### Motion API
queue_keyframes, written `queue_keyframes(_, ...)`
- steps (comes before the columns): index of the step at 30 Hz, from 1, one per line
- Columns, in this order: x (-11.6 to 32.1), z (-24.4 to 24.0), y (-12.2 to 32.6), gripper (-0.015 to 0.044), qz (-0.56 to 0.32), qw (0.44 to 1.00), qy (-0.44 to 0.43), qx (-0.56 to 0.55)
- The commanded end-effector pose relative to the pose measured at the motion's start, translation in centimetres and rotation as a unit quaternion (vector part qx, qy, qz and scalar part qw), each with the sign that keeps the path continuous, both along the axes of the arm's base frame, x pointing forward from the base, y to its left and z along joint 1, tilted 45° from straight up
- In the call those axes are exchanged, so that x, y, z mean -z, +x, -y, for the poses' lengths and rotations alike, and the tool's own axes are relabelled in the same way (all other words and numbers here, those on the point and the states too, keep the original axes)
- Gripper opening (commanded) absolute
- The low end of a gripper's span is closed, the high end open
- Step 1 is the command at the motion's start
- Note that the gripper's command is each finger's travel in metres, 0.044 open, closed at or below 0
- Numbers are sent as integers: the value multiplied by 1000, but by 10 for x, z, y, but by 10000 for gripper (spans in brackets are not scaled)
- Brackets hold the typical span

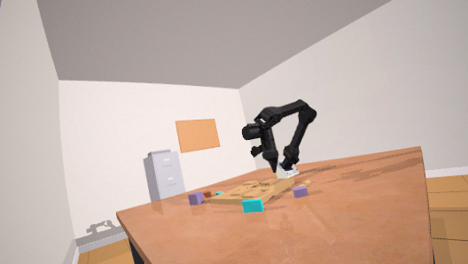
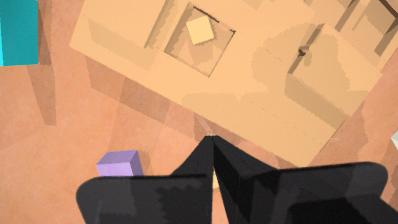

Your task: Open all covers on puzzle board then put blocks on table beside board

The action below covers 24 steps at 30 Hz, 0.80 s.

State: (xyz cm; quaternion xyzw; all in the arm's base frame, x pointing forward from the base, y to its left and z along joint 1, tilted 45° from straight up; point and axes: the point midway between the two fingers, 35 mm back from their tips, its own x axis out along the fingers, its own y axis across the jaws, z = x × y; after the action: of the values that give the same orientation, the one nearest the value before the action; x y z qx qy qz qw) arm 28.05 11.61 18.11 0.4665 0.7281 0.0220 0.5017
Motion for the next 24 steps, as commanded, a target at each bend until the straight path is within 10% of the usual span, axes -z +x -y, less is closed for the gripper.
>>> queue_keyframes(1,8,6,18,0,-90,991,-7,94)
queue_keyframes(11,40,27,60,0,-398,824,-30,402)
queue_keyframes(24,46,27,59,0,-416,806,-32,419)
